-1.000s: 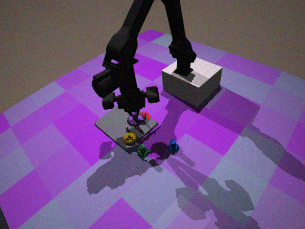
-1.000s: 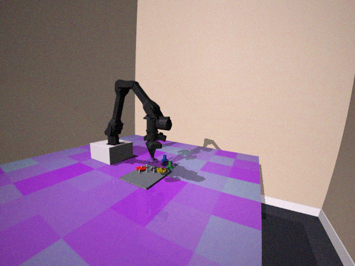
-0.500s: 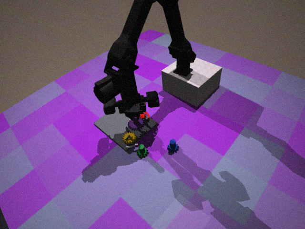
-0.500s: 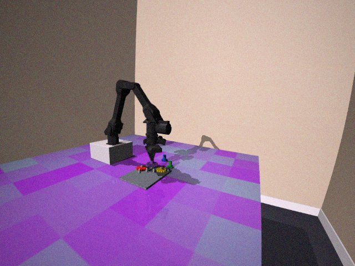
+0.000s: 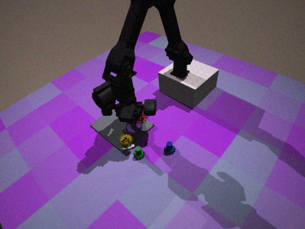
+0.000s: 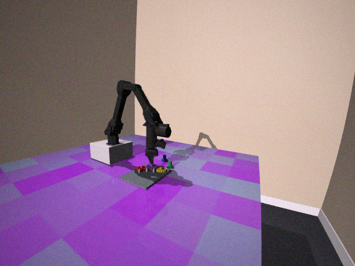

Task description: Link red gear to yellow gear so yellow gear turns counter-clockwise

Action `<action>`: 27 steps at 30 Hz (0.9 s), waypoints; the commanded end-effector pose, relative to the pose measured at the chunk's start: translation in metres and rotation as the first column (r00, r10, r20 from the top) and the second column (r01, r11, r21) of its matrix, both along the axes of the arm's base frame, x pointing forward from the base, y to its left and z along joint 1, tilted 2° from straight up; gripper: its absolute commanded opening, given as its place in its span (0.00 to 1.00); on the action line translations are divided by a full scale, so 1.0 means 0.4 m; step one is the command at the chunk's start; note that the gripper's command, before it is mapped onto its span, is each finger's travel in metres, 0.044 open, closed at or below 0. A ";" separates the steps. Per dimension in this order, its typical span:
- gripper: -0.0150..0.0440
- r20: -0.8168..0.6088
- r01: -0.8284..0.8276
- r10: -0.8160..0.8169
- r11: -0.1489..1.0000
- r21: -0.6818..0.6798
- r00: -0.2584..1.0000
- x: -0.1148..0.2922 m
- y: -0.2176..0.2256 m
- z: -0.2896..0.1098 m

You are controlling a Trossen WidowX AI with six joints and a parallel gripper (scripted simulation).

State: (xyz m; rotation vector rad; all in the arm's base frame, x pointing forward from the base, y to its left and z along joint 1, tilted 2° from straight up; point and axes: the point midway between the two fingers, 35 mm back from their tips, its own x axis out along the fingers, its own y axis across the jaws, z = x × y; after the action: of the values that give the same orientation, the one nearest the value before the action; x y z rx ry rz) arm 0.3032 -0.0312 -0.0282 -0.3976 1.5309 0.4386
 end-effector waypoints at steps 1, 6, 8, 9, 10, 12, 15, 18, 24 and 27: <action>0.25 0.002 0.020 -0.020 1.000 -0.004 1.000 0.001 -0.002 -0.002; 0.25 0.003 -0.048 0.048 0.999 -0.003 0.999 0.003 -0.001 -0.006; 0.25 0.004 -0.085 0.085 0.996 -0.003 0.996 0.003 0.000 -0.008; 0.25 0.004 -0.104 0.104 0.995 -0.003 0.995 0.003 0.000 -0.008; 0.25 0.005 -0.124 0.124 0.992 -0.003 0.992 0.003 0.000 -0.009; 0.25 0.005 -0.162 0.162 0.987 -0.003 0.987 0.002 0.001 -0.011; 0.25 0.007 -0.214 0.214 0.977 -0.003 0.977 0.001 0.000 -0.012; 0.25 0.007 -0.251 0.252 0.968 -0.003 0.968 0.000 -0.001 -0.014; 0.25 0.008 -0.272 0.272 0.962 -0.003 0.962 0.002 -0.003 -0.018; 0.25 0.007 -0.251 0.251 0.968 -0.003 0.968 0.003 -0.002 -0.020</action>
State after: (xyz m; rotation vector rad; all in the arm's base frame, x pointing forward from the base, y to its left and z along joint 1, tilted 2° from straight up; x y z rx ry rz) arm 0.3036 -0.0317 -0.0354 -0.6043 1.4771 0.6430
